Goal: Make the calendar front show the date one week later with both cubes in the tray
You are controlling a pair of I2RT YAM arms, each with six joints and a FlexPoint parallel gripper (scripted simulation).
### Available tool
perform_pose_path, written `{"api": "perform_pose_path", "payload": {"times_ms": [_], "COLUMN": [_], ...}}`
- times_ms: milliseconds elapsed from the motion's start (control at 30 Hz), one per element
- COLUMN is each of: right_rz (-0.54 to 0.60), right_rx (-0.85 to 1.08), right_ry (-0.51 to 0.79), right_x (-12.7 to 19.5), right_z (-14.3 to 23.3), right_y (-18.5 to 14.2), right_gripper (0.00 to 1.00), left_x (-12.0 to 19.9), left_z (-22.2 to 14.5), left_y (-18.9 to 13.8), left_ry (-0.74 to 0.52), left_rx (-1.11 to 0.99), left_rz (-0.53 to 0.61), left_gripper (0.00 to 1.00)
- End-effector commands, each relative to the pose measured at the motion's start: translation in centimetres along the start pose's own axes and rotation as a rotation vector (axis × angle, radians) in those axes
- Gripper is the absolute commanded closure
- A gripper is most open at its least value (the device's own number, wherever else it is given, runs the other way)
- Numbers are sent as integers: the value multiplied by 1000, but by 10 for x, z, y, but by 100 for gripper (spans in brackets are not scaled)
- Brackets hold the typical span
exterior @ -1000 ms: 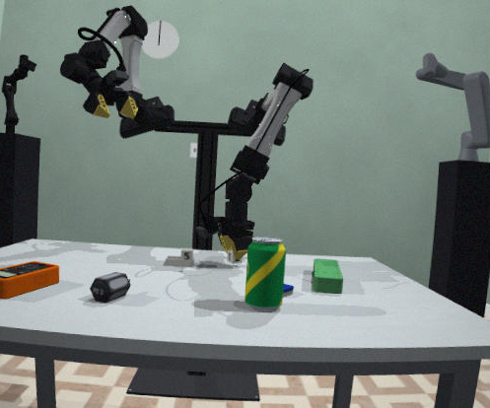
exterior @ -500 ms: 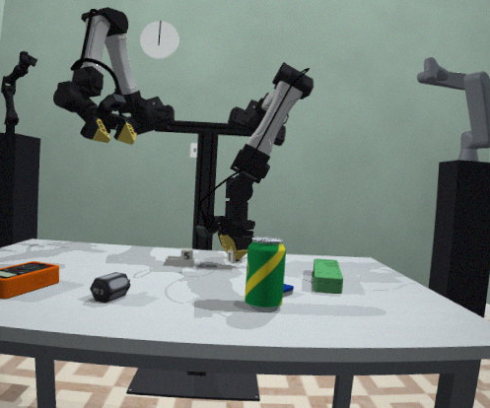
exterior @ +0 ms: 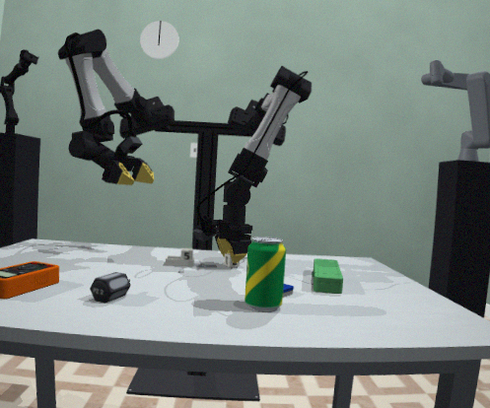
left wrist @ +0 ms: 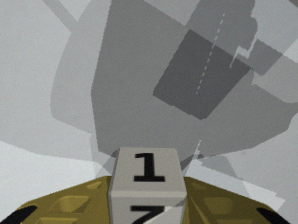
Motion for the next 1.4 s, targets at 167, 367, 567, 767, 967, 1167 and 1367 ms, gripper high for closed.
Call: {"api": "perform_pose_path", "payload": {"times_ms": [167, 367, 567, 767, 967, 1167, 1367], "right_rz": [-89, -87, -87, -86, -86, -86, -103], "right_rx": [61, 31, 30, 30, 30, 47, 67], "right_ry": [-53, -33, -33, -33, -33, -55, -79], "right_x": [-28, -30, -30, -30, -30, -25, -11], "right_z": [25, 34, 34, 34, 34, 27, 20], "right_y": [-16, -20, -20, -20, -20, -18, -10], "right_gripper": [0, 0, 0, 0, 0, 0, 0], "left_x": [3, 6, 10, 37, 66, 85, 83], "left_z": [15, 16, 14, 8, 7, 4, -20], "left_y": [2, 0, 1, 3, 2, -1, 13], "left_ry": [37, 44, 38, 23, 23, 54, 161], "left_rx": [17, 20, 19, 13, 13, -72, -383], "left_rz": [-34, -39, -35, -24, -24, 34, 223], "left_gripper": [80, 80, 45, 44, 44, 39, 39]}}
Point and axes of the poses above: on each arm, the point where the finger pads meet when closed, its own x axis back along the fingers, its own z axis across the jaws, y = z × x, the point moved 7 cm from there along x, back along the fingers, and after that the axes turned 7 degrees about x, right-handed, at the moved point
